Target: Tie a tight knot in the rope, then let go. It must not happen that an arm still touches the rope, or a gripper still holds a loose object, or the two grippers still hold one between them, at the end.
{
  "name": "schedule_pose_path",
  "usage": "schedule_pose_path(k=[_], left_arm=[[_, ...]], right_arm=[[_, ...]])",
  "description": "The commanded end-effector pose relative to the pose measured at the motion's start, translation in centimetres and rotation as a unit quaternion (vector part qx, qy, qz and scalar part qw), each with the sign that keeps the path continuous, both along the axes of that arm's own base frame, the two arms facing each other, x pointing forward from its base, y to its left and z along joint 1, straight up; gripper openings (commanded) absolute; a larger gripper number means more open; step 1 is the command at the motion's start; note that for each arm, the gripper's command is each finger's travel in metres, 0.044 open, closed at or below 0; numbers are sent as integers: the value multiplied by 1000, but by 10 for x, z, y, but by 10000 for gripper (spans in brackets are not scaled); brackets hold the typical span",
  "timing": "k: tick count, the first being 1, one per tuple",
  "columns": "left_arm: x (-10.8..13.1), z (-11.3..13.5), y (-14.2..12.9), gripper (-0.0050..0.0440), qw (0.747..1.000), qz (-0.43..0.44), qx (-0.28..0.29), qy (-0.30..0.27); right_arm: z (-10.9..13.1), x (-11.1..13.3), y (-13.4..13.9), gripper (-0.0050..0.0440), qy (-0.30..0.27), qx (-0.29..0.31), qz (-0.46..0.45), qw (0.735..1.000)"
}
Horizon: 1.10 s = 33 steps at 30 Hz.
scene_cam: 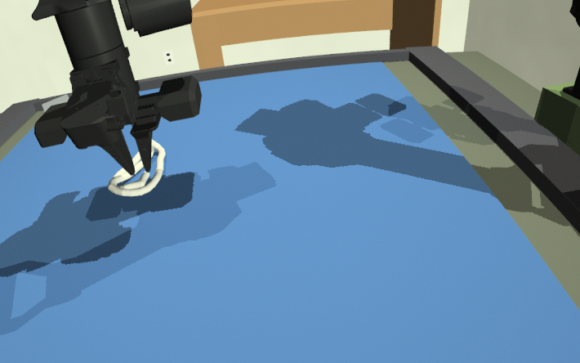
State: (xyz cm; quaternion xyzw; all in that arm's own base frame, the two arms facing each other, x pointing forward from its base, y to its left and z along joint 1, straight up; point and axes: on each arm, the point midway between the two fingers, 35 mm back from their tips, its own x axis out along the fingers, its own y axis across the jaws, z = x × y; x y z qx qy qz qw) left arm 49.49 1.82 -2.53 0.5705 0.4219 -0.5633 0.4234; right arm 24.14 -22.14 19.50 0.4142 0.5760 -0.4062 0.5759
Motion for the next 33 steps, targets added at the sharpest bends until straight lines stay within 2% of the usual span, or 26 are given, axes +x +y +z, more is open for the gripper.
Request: schedule_pose_path(k=[1,12,22,24,26,33], left_arm=[[3,7,-1,85,1000,1,-2,-10],[4,-6,-1,85,1000,1,-2,-10],[4,-7,-1,85,1000,1,-2,-10],[4,-7,-1,37,1000,1,-2,-10],[4,-7,-1,24,1000,1,-2,-10],[4,-7,-1,20,1000,1,-2,-10]], right_arm=[[8,-1,0,85,-8,-9,1,1000],[8,-1,0,85,-8,-9,1,1000],[8,-1,0,85,-8,-9,1,1000],[8,-1,0,85,-8,-9,1,1000],[8,-1,0,85,-8,-9,1,1000],[8,-1,0,85,-8,-9,1,1000]])
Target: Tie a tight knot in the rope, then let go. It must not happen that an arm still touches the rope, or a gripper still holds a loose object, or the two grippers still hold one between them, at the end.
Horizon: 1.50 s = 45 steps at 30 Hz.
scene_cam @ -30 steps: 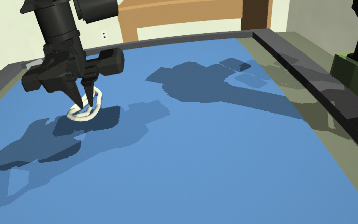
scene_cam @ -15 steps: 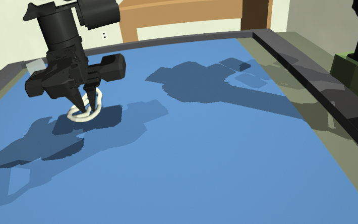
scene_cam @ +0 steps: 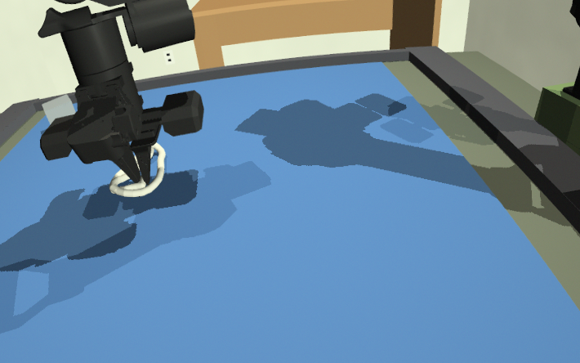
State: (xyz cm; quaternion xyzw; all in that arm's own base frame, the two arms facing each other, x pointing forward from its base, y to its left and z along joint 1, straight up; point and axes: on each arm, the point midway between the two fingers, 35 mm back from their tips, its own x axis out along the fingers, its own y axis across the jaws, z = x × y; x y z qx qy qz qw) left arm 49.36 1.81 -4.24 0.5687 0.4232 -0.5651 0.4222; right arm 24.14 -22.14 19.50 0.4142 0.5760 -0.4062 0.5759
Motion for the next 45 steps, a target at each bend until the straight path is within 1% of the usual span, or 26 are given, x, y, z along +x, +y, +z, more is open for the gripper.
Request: schedule_pose_path(k=[1,14,20,25,31,35,45], left_arm=[[5,10,-1,20,1000,1,-2,-13],[5,10,-1,20,1000,1,-2,-13],[5,14,-1,20,1000,1,-1,-23],[3,27,-1,20,999,0,0,-51],[2,31,-1,20,998,0,0,-62],[1,42,-1,20,996,-1,1,-85],[-1,48,-1,20,995,-1,2,-100]], right_arm=[[8,-1,0,85,-8,-9,1,1000],[8,-1,0,85,-8,-9,1,1000],[8,-1,0,85,-8,-9,1,1000],[8,-1,0,85,-8,-9,1,1000],[8,-1,0,85,-8,-9,1,1000],[8,-1,0,85,-8,-9,1,1000],[8,-1,0,85,-8,-9,1,1000]])
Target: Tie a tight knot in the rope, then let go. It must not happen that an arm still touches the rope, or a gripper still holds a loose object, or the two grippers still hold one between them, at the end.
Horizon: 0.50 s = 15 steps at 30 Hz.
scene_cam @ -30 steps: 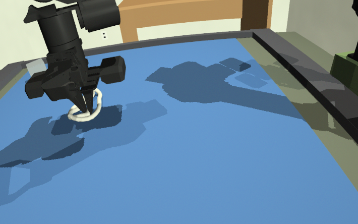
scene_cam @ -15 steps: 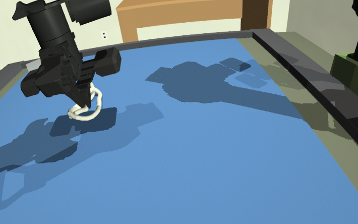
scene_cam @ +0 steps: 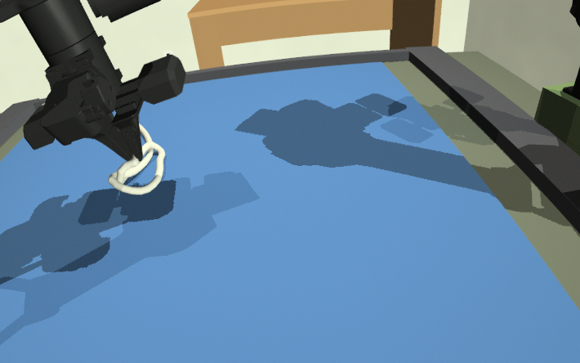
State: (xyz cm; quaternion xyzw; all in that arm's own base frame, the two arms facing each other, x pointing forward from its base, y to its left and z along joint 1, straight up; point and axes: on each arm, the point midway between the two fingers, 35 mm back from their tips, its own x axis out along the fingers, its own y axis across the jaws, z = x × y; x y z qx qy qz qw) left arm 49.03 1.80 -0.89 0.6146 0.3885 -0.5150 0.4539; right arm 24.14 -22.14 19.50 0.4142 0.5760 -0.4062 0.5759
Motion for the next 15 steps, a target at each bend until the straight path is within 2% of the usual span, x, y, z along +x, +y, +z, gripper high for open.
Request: schedule_pose_path(k=[1,15], left_arm=[[3,15,-1,20,1000,-1,-1,-17],[29,16,4,20,1000,-1,-1,-18]], right_arm=[[8,-1,0,85,-8,-9,1,1000],[8,-1,0,85,-8,-9,1,1000]])
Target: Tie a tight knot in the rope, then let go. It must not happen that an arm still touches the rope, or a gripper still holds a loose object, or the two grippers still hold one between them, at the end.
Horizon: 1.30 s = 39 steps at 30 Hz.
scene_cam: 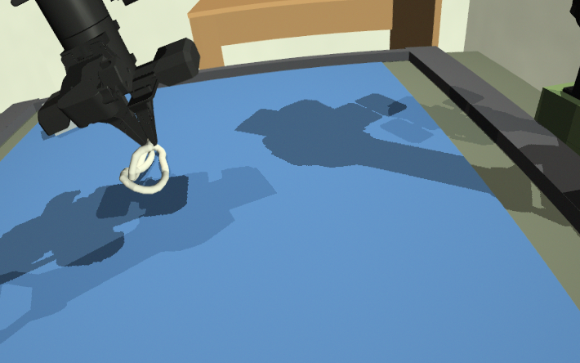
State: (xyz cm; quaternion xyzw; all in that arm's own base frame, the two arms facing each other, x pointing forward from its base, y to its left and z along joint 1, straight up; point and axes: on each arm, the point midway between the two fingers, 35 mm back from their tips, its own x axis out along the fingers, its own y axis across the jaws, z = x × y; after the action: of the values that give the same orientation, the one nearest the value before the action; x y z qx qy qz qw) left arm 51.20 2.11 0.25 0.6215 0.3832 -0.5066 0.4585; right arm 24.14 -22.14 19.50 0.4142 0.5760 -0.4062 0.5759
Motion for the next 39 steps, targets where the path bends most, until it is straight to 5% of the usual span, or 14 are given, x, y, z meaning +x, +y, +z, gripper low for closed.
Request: schedule_pose_path(k=[1,39], left_arm=[[7,4,1,20,1000,-2,-1,-5],[57,5,9,20,999,-2,2,-54]], right_arm=[[8,-1,0,85,-8,-9,1,1000],[8,-1,0,85,-8,-9,1,1000]])
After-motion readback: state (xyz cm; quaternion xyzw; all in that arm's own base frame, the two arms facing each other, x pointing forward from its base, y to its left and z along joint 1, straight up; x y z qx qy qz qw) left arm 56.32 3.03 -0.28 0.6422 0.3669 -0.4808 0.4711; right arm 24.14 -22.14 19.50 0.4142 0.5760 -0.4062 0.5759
